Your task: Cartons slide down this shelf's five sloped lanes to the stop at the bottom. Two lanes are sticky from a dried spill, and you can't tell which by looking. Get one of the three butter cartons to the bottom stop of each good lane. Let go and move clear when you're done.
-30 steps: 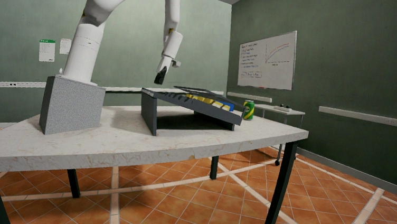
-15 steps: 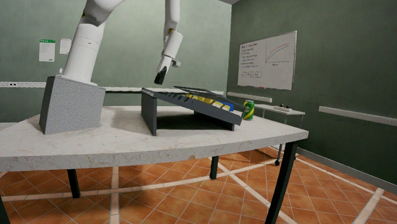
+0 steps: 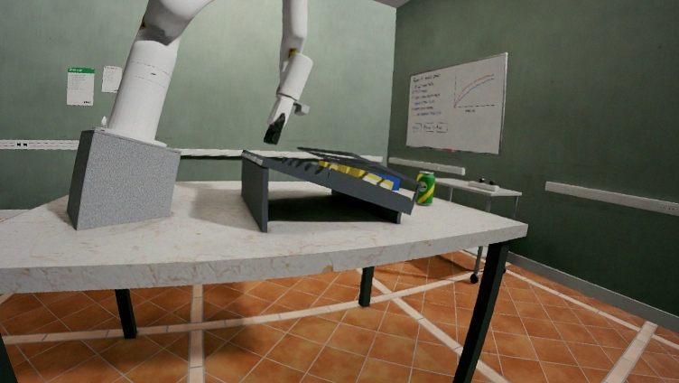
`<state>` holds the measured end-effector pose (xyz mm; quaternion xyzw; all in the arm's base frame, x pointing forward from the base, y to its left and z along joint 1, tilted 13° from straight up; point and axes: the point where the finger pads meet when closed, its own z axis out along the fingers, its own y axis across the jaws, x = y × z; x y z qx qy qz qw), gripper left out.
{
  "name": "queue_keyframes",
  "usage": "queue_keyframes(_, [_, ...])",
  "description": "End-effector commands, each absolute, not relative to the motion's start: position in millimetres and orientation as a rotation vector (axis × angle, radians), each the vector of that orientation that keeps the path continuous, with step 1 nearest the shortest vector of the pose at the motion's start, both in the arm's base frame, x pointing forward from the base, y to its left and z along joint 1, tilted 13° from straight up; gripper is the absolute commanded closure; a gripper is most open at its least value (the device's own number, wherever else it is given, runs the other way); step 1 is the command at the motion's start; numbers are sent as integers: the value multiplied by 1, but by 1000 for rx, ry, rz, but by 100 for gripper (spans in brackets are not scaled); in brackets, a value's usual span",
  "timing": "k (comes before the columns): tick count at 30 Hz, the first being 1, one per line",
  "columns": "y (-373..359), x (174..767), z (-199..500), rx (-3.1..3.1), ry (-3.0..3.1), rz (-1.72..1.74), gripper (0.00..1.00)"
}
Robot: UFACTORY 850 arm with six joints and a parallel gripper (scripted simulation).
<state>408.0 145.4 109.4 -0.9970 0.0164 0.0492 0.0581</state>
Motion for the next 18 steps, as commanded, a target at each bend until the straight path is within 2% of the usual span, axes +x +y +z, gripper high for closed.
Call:
queue_keyframes(1, [146, 409, 110, -3021, 50, 147, 0])
queue_keyframes(10, [146, 409, 110, -3021, 50, 147, 0])
queue_keyframes(11, [149, 407, 83, -3021, 50, 147, 0])
queue_keyframes(18, [149, 407, 83, -3021, 50, 147, 0])
